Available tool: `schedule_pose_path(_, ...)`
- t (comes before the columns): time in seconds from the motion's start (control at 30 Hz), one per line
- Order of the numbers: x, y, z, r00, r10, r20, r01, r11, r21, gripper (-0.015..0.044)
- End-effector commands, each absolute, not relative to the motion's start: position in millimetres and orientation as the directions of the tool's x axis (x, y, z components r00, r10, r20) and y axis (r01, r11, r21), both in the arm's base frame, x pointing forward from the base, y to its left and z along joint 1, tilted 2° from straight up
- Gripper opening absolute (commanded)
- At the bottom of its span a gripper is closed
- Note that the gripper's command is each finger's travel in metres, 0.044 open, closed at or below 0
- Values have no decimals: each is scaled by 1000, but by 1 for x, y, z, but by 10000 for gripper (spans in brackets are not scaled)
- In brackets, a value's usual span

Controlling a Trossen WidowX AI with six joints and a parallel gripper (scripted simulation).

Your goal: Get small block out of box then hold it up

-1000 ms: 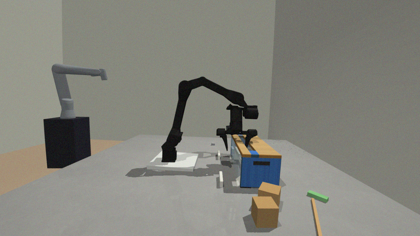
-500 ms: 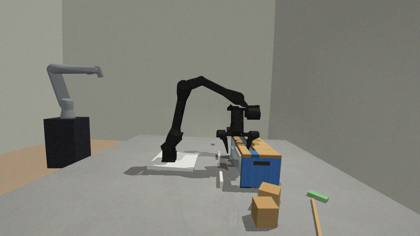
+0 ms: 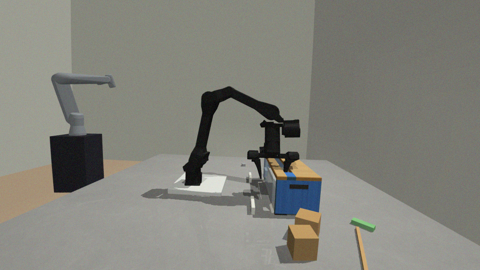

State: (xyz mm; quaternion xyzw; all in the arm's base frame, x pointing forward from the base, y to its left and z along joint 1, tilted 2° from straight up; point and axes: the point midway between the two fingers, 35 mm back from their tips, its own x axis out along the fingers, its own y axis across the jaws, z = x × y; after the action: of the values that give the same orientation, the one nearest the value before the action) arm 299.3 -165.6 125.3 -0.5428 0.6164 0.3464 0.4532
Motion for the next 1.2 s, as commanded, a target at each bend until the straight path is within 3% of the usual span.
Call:
schedule_pose_path(0.0, 298, -177, 125, 3, -354, -935, -983, 169, -67, 400)
schedule_pose_path(0.67, 294, -182, 181, 11, -362, -932, -982, 171, -77, 400)
schedule_pose_path(0.77, 293, -184, 181, 18, -351, -936, -952, 279, -123, 321)
schedule_pose_path(0.83, 290, -187, 182, 33, -338, -940, -869, 455, -195, 285)
schedule_pose_path(1.0, 283, -200, 185, 85, -321, -943, -468, 823, -322, 285)
schedule_pose_path(1.17, 275, -213, 189, 139, -312, -940, 77, 950, -303, 285)
